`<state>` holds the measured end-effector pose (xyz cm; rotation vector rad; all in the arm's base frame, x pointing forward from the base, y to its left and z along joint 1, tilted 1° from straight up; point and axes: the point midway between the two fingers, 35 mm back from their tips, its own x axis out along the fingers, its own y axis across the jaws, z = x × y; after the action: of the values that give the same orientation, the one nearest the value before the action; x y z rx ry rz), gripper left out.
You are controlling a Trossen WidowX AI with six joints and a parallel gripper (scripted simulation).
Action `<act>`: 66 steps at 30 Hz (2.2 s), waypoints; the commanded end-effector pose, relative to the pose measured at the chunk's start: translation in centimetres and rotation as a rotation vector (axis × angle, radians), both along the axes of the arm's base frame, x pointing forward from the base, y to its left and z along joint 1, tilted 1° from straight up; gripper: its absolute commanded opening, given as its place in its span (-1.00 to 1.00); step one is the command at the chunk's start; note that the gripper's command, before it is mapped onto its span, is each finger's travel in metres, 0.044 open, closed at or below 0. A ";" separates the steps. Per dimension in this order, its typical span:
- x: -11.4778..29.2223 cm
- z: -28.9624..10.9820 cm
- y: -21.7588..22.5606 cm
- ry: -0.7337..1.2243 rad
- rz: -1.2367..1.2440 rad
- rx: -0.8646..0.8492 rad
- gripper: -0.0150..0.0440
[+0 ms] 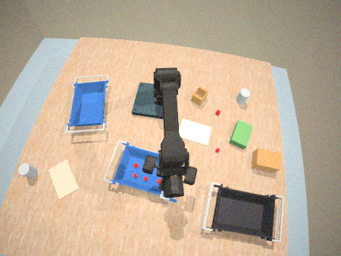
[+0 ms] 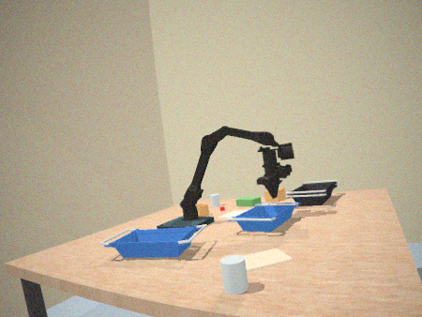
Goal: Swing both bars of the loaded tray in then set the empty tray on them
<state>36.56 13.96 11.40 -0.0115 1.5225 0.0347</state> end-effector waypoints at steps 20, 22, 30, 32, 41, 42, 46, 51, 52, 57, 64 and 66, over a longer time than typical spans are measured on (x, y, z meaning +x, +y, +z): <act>-0.1 5.8 0.0 -0.009 0.000 0.003 -0.21; -0.4 7.9 -0.2 -0.012 0.000 0.004 -0.21; 1.5 4.6 -5.4 0.004 -0.691 0.033 -0.21; 1.9 4.2 -7.4 0.007 -0.942 0.044 -0.21; 2.4 2.7 -14.7 0.018 -1.859 0.084 -0.21; 2.3 2.6 -15.3 0.018 -1.930 0.087 -0.21; 2.1 2.1 -17.6 0.021 -2.213 0.100 -0.21; 1.7 1.5 -20.4 0.023 -2.566 0.117 -0.21; 1.6 1.4 -21.0 0.023 -2.637 0.121 -0.21; 0.9 0.8 -23.7 0.024 -2.991 0.138 -0.21; 0.5 0.5 -24.8 0.024 -3.140 0.146 -0.21; 0.5 0.5 -24.8 0.024 -3.140 0.146 -0.21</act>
<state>37.89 -8.71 12.74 2.0799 0.3245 -1.9819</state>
